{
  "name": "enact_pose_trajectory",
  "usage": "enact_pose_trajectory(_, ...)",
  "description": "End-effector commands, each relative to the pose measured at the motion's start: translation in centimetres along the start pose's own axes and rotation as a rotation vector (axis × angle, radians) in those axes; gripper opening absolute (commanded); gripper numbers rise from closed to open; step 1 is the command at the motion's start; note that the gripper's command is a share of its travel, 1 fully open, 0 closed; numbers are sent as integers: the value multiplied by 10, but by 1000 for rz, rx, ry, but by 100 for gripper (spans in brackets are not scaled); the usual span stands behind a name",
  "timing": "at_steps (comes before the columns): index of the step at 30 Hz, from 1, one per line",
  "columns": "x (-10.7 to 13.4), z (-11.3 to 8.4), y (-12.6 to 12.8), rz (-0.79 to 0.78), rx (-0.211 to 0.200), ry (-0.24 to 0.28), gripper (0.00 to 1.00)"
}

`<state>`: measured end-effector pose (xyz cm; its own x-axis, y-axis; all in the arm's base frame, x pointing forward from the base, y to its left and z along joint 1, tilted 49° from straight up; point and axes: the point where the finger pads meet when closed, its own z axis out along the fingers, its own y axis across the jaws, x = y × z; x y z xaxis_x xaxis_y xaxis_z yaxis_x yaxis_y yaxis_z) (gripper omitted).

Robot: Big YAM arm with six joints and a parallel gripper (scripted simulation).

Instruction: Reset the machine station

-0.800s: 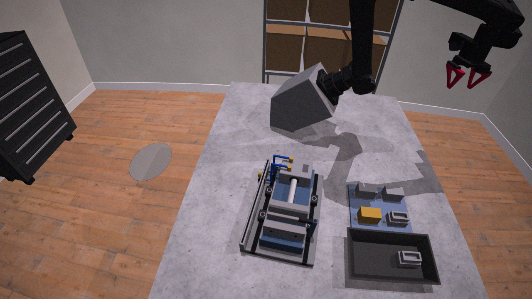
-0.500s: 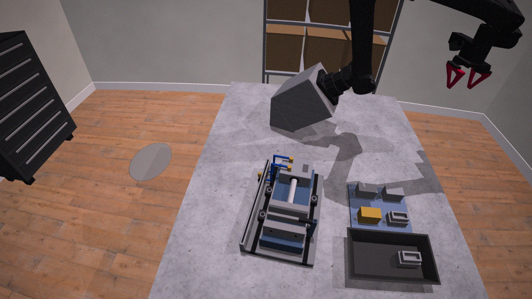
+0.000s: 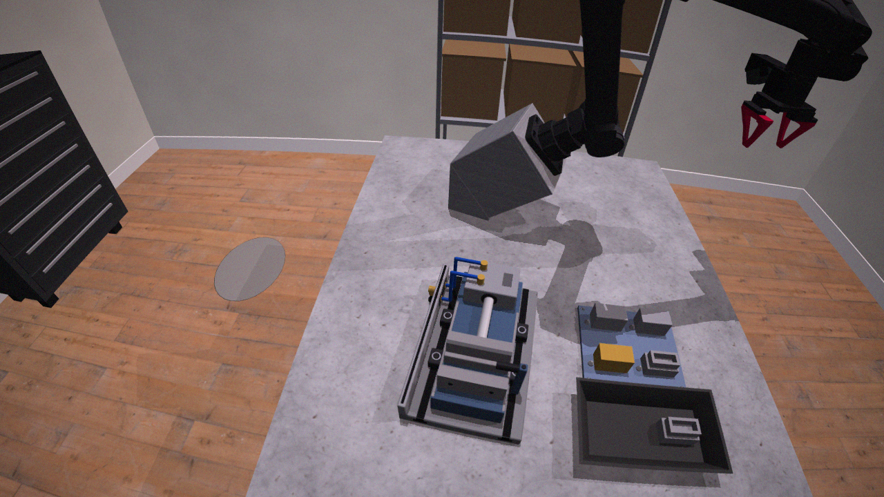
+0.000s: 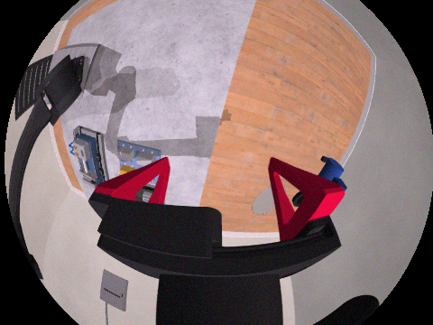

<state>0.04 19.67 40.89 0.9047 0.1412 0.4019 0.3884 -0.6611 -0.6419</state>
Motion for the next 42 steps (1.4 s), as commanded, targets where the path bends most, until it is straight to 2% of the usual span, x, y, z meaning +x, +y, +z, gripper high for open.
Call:
enact_pose_trajectory(1,1,-3,-1,4,7,1,100)
enact_pose_trajectory(10,1,-3,-1,4,7,1,100)
enact_pose_trajectory(11,6,-10,-7,14,27,3,100)
enact_pose_trajectory(18,6,-2,-8,43,2,5,100)
enact_pose_trajectory(21,7,8,-8,77,-27,3,100)
enact_pose_trajectory(25,10,28,-6,151,-88,-1,100)
enact_pose_trajectory(27,10,28,-6,151,-88,-1,100)
enact_pose_trajectory(32,24,61,1,304,-180,-11,100)
enact_pose_trajectory(37,53,101,18,527,-268,-24,100)
enact_pose_trajectory(42,102,134,46,807,-312,-32,100)
